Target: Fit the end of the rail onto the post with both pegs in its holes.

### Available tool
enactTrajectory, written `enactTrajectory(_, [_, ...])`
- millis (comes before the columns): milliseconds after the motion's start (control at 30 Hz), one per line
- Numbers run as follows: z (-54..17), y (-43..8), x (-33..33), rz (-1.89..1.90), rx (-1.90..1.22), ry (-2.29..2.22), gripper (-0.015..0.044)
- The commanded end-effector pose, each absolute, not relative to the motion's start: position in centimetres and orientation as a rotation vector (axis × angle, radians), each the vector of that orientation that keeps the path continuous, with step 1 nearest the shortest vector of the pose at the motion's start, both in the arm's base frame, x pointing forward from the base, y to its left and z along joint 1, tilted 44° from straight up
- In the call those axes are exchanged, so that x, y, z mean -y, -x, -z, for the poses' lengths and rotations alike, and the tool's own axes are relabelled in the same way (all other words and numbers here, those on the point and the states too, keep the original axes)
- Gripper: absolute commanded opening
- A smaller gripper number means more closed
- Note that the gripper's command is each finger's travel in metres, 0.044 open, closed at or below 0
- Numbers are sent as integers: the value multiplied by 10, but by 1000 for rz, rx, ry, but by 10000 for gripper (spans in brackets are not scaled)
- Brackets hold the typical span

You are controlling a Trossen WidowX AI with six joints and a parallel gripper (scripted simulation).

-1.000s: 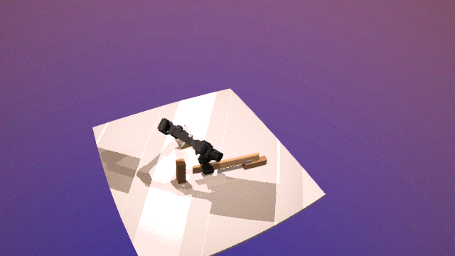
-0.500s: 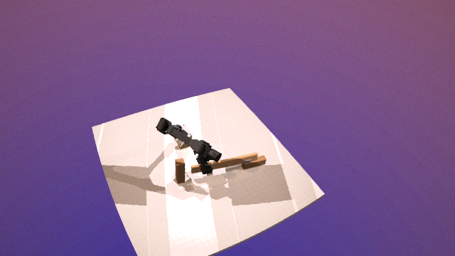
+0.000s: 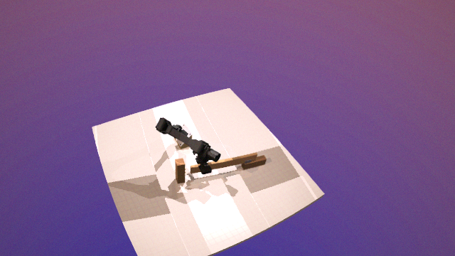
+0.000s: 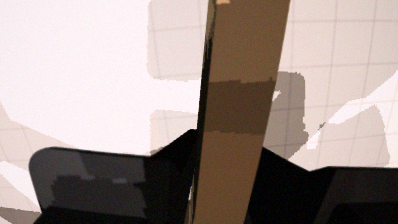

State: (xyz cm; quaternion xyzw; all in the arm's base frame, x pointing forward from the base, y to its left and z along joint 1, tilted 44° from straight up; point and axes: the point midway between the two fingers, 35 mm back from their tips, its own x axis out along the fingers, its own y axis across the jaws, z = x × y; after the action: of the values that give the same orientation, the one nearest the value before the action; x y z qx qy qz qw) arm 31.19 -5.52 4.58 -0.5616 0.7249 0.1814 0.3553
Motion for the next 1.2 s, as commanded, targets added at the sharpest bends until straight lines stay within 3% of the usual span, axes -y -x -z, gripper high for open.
enactTrajectory(0, [-48,-311,56,-470,-1870,1453,0])
enactTrajectory(1167, [-55,-308,63,-470,-1870,1453,0])
